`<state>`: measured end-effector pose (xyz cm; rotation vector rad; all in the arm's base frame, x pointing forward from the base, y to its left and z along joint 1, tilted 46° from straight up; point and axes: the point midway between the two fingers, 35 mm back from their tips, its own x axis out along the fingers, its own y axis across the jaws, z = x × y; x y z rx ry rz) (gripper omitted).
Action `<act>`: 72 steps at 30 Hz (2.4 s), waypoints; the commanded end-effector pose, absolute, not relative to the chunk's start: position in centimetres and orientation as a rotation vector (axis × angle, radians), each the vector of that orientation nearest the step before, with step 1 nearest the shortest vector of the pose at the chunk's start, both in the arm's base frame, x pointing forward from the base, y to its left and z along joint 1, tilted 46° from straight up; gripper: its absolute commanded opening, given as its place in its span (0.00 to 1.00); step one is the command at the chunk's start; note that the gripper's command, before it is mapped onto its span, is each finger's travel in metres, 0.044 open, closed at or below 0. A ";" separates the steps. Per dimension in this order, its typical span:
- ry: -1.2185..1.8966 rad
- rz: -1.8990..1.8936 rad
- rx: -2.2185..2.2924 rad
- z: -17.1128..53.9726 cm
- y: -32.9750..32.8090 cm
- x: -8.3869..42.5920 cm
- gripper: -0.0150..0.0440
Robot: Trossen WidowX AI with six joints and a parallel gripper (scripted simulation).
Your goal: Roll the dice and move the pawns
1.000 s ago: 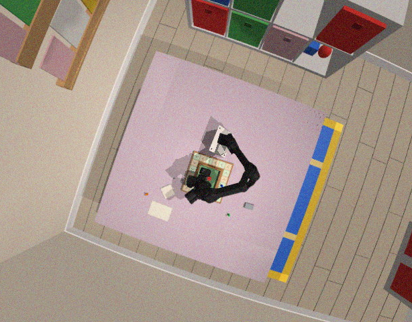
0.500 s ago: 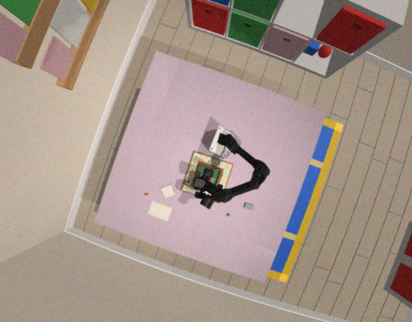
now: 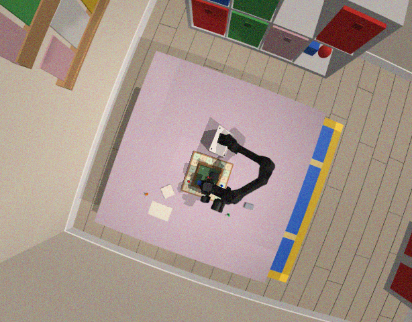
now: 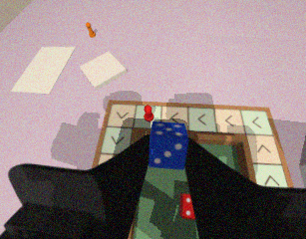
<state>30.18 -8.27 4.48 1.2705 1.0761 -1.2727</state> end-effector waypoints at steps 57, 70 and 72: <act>1.567 0.154 1.045 -0.6 -11.8 31.2 0.59; 1.154 0.896 0.202 -4.1 -13.5 33.0 0.59; 1.154 0.896 0.202 -4.1 -13.5 33.0 0.59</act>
